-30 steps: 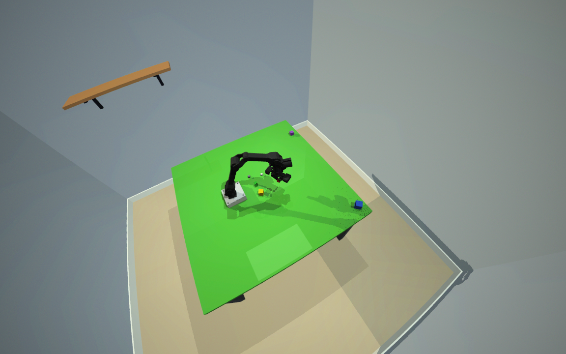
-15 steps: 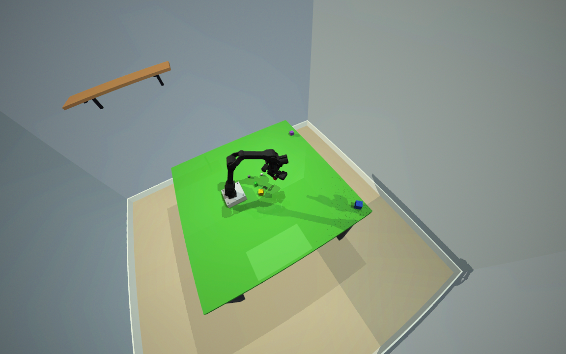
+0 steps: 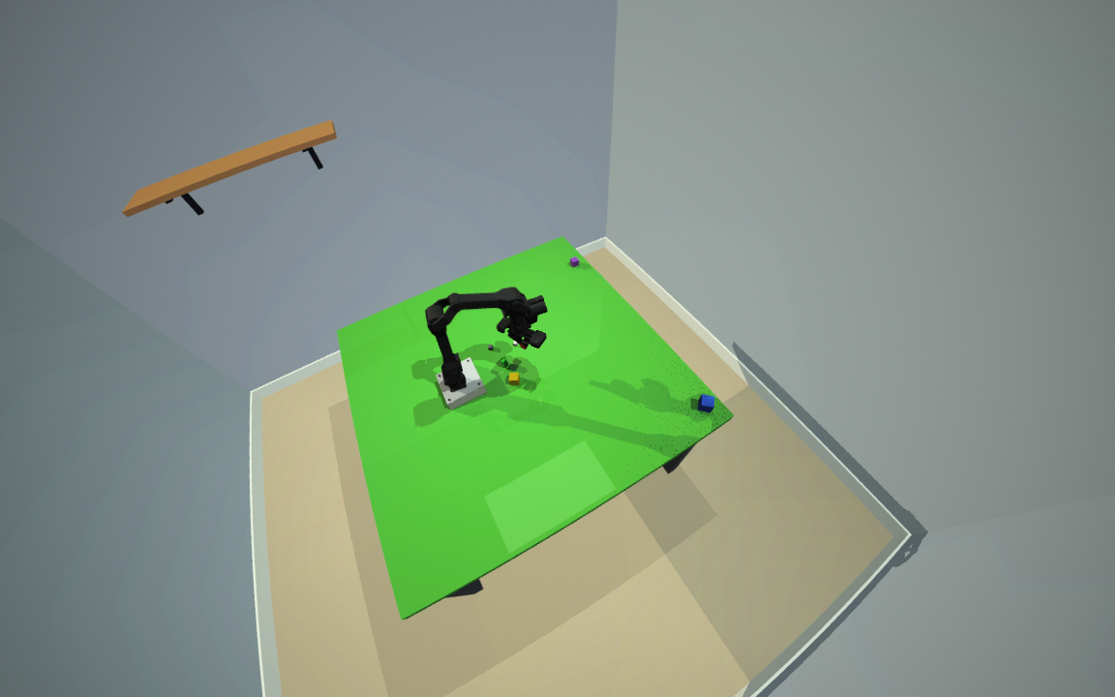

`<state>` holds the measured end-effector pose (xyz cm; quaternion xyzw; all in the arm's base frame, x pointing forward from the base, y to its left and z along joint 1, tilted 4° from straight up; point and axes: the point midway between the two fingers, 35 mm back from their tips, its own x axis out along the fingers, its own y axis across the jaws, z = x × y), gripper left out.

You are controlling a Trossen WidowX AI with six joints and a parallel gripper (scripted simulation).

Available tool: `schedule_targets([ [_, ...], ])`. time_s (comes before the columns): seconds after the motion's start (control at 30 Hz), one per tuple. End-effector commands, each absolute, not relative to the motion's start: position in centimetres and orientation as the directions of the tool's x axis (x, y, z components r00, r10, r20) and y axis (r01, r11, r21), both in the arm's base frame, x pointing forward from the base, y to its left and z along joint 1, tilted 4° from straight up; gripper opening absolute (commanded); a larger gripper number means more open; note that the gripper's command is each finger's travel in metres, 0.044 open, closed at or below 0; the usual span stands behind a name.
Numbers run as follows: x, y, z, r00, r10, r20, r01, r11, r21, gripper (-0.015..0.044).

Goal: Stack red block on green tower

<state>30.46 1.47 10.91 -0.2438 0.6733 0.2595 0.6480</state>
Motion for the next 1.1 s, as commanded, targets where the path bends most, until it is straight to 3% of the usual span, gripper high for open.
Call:
schedule_targets([
  [0.0, 28.9, 2.5, 10.8, -0.044, 0.015, -0.999, -0.661, 0.749, 0.041, 0.0000],
  [0.57, 21.6, 5.3, 9.9, -0.052, 0.018, -0.998, -0.661, 0.749, 0.048, 0.0000],
  [1.07, 21.0, 5.4, 5.3, -0.052, 0.018, -0.998, -0.661, 0.749, 0.049, 0.0000],
])
